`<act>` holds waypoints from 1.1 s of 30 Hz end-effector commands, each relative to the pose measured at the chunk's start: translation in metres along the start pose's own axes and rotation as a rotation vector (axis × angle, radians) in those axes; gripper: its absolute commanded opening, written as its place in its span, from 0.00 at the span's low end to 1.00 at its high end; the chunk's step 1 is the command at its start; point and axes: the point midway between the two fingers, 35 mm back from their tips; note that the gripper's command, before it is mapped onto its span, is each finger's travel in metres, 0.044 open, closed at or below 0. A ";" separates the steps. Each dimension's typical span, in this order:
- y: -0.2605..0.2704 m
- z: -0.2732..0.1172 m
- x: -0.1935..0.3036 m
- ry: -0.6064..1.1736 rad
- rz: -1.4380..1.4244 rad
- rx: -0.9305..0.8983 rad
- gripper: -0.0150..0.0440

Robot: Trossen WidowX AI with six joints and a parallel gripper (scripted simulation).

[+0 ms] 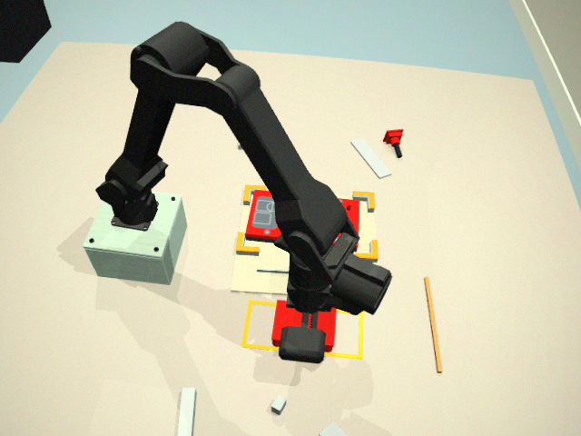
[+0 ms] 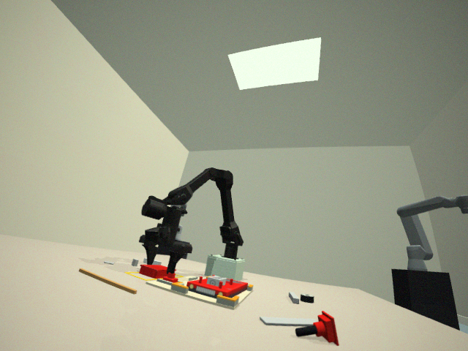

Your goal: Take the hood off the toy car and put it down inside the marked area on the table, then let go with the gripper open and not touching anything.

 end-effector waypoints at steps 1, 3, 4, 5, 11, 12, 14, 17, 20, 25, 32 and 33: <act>0.000 -0.007 -0.001 -0.001 0.000 0.001 1.00; 0.000 -0.021 -0.002 0.000 0.000 0.001 1.00; 0.000 -0.031 -0.003 0.001 0.000 0.001 1.00; 0.000 -0.042 -0.003 0.001 0.000 0.002 1.00; 0.000 -0.071 -0.001 0.003 0.000 0.003 1.00; 0.000 -0.071 -0.001 0.003 0.000 0.003 1.00; 0.000 -0.071 -0.001 0.003 0.000 0.003 1.00; 0.000 -0.071 -0.001 0.003 0.000 0.003 1.00; 0.000 -0.071 -0.001 0.003 0.000 0.003 1.00; 0.000 -0.071 -0.001 0.003 0.000 0.003 1.00; 0.000 -0.071 -0.001 0.003 0.000 0.003 1.00; 0.000 -0.071 -0.001 0.003 0.000 0.003 1.00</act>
Point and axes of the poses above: the point midway between the two fingers, 35 mm back from their tips, its own z axis out along the fingers, its own y axis across the jaws, x = y × z, and after that the axes turned 12 degrees about z, right-handed
